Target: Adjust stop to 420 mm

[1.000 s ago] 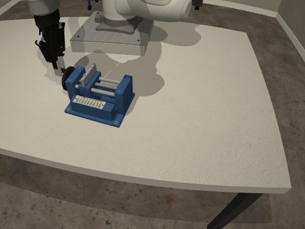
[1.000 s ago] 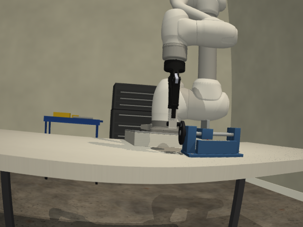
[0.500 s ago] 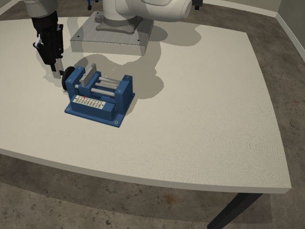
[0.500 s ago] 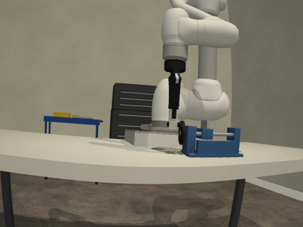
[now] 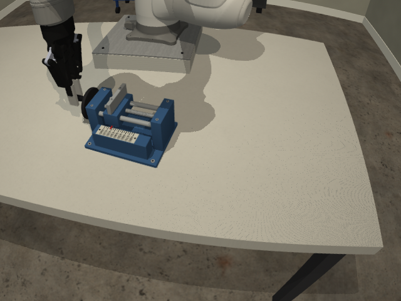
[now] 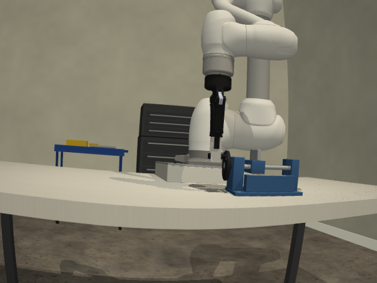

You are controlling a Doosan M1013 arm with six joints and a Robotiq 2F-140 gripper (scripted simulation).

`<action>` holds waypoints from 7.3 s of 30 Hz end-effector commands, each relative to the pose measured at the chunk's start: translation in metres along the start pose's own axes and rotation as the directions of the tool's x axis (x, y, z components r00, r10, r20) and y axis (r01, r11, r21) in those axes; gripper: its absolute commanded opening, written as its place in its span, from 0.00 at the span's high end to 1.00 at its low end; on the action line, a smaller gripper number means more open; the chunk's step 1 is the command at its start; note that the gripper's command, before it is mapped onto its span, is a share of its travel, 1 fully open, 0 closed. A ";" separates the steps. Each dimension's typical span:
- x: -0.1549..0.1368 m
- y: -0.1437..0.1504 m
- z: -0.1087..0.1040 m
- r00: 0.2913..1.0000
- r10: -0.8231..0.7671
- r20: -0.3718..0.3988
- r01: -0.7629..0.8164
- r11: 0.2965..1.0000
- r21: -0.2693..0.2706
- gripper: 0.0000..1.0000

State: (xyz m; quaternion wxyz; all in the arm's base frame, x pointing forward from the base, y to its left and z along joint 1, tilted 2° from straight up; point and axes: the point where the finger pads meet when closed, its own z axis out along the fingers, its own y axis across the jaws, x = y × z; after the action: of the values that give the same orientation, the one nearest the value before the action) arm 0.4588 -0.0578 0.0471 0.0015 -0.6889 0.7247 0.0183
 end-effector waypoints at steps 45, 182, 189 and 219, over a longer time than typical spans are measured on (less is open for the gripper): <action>0.000 -0.004 0.006 1.000 -0.004 -0.004 0.004 1.000 -0.002 0.96; 0.001 0.043 0.026 1.000 -0.004 -0.004 0.004 1.000 -0.002 0.96; 0.000 0.040 0.014 1.000 -0.004 -0.004 0.004 1.000 -0.002 0.96; 0.000 -0.008 0.010 1.000 -0.004 -0.004 0.004 1.000 -0.002 0.96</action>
State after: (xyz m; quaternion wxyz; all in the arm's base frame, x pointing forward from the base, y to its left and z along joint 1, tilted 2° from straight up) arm 0.4641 -0.0580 0.0427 0.0026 -0.6885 0.7250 0.0170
